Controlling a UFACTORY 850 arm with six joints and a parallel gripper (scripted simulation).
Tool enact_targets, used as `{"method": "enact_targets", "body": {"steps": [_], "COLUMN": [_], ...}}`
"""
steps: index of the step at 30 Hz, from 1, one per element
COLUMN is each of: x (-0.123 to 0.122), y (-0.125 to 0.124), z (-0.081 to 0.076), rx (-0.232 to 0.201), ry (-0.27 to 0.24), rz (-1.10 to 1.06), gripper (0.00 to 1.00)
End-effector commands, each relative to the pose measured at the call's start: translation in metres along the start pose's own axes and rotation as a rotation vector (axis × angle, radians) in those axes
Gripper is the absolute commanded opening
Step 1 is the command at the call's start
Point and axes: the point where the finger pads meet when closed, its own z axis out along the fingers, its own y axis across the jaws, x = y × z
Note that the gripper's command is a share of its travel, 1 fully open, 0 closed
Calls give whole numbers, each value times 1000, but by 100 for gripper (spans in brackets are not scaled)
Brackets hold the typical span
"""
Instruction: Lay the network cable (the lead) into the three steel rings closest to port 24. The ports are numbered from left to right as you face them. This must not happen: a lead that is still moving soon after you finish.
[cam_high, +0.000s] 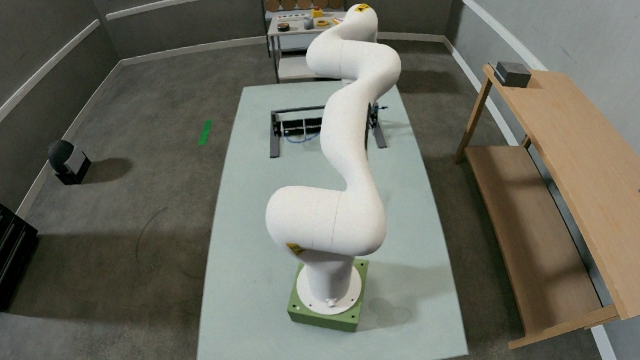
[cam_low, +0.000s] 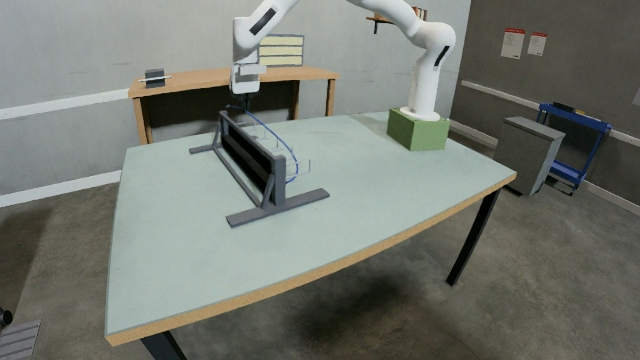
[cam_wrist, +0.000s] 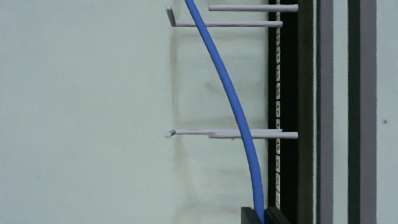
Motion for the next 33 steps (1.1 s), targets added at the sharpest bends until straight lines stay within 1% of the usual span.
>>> {"method": "enact_targets", "body": {"steps": [1, 16, 28, 33], "x": [0, 0, 0, 0], "y": [1, 1, 1, 1], "z": [-1, 10, 24, 26], "rx": [-3, -3, -3, -3], "ry": [-1, -1, -1, -1], "rz": [0, 0, 0, 0], "gripper": [0, 0, 0, 0]}}
